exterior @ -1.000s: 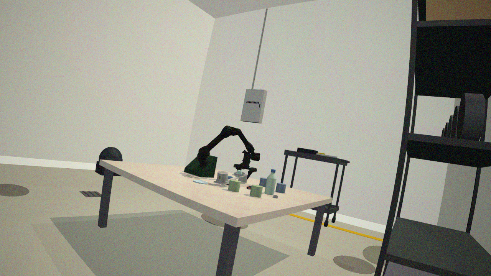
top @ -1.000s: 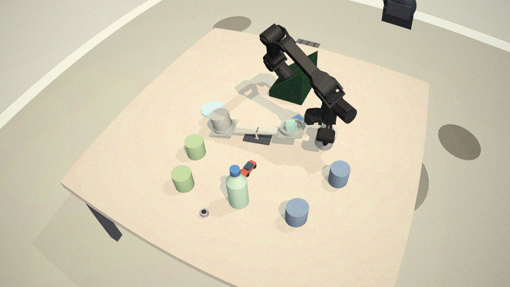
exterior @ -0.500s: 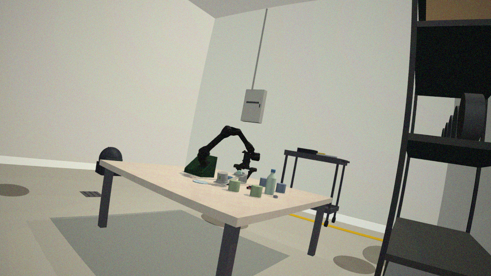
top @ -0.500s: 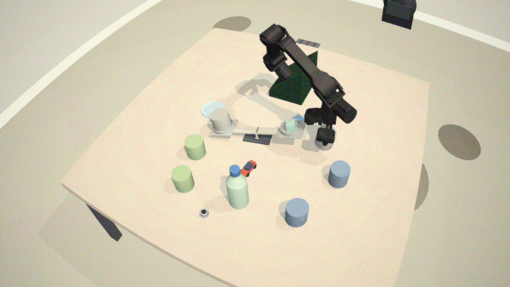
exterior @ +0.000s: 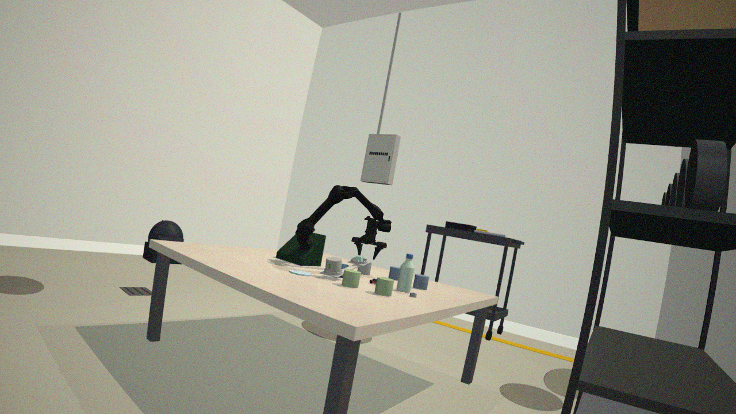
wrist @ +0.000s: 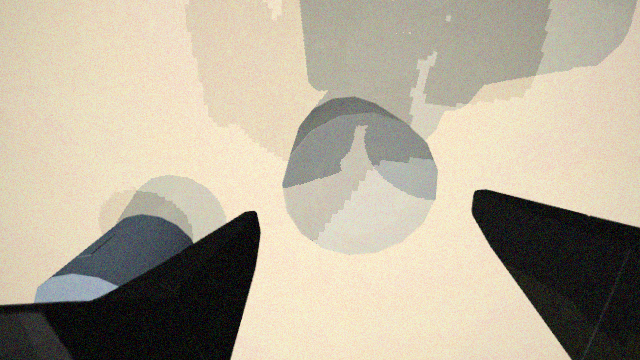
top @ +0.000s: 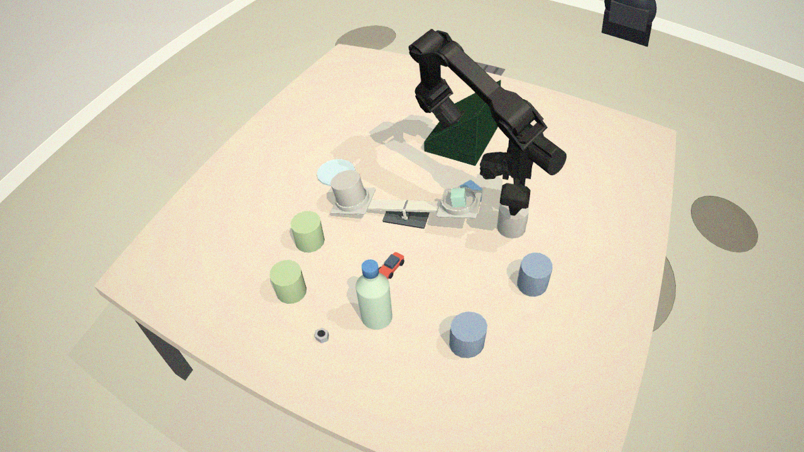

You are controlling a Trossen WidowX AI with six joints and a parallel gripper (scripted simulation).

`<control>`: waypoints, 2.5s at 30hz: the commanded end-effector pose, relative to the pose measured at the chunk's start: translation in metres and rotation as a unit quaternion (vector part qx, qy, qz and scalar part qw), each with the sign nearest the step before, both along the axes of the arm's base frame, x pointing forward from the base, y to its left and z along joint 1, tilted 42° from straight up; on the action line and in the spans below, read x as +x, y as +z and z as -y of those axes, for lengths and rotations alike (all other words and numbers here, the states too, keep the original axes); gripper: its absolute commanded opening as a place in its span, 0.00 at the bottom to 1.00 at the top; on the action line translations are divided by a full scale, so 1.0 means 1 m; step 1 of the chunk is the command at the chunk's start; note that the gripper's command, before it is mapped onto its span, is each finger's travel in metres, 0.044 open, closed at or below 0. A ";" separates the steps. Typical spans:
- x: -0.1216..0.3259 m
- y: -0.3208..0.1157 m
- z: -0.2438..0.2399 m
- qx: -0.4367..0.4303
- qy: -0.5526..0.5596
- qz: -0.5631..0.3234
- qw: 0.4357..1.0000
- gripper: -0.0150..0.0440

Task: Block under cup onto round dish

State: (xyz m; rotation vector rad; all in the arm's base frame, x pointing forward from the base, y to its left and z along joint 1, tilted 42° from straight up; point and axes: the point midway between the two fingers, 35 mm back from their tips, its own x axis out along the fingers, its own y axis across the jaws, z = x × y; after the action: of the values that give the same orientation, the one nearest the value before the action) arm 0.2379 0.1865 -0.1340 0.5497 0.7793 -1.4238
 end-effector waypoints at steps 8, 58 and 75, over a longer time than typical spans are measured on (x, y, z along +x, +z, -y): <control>0.033 0.092 0.047 0.002 0.035 -0.031 0.999 0.69; 0.036 0.076 0.099 -0.002 0.045 -0.040 0.998 0.44; 0.040 0.120 0.057 0.000 0.049 -0.045 0.998 0.25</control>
State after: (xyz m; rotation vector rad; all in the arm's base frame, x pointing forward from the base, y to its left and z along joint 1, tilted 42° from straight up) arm 0.2759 0.1144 -0.0304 0.4293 0.8675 -1.3732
